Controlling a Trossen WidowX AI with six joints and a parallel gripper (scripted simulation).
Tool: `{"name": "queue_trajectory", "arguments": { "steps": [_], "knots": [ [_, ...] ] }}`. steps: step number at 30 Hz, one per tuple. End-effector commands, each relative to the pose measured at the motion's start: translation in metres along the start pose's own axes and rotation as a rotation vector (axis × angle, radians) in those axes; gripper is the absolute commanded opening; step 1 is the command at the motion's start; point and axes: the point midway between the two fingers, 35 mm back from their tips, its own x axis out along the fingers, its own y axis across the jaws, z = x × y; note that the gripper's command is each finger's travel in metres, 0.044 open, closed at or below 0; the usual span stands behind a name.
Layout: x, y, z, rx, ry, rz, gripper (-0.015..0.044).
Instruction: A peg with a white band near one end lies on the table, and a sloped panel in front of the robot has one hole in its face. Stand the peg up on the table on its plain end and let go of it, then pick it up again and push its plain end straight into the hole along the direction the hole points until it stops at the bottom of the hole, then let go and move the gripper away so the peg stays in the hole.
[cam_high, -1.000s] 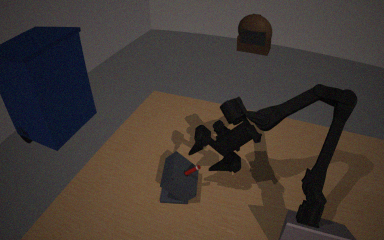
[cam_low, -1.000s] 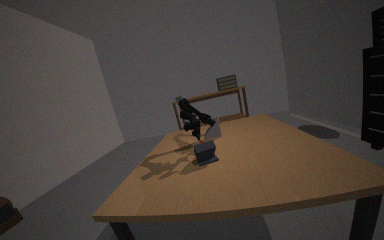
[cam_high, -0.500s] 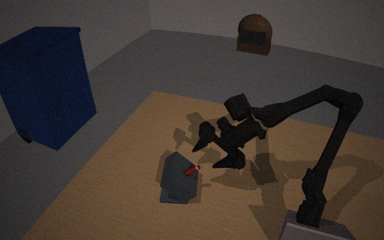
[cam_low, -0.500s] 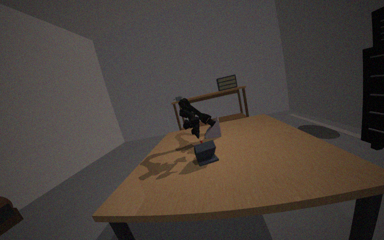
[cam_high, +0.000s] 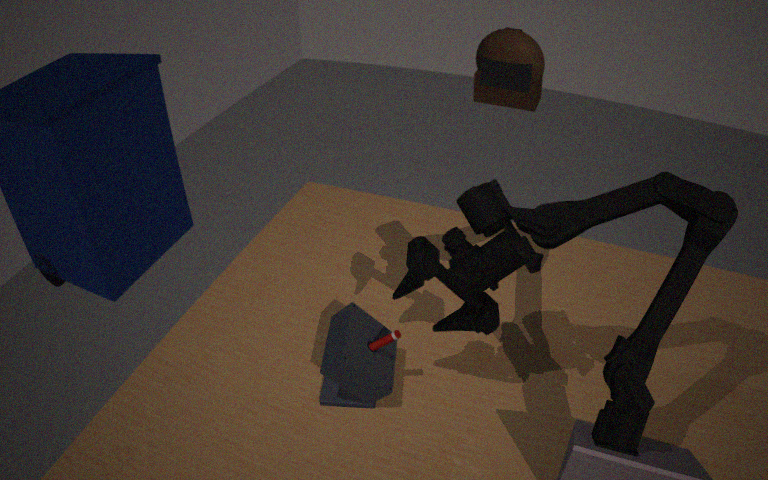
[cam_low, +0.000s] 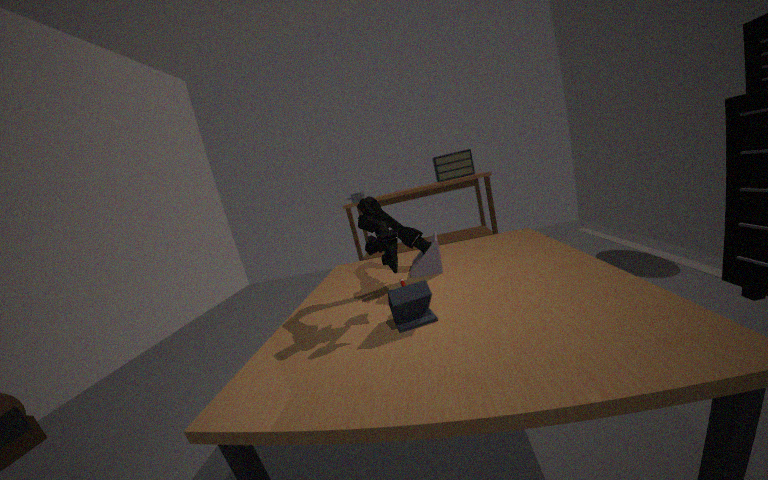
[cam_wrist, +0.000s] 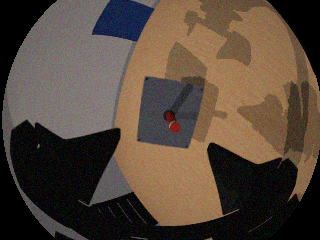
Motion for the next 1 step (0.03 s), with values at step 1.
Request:
{"name": "queue_trajectory", "arguments": {
  "steps": [1],
  "knots": [
    [-0.0044, 0.0, 0.0003, 0.005, -0.003, -0.002, 0.044]
  ]
}}
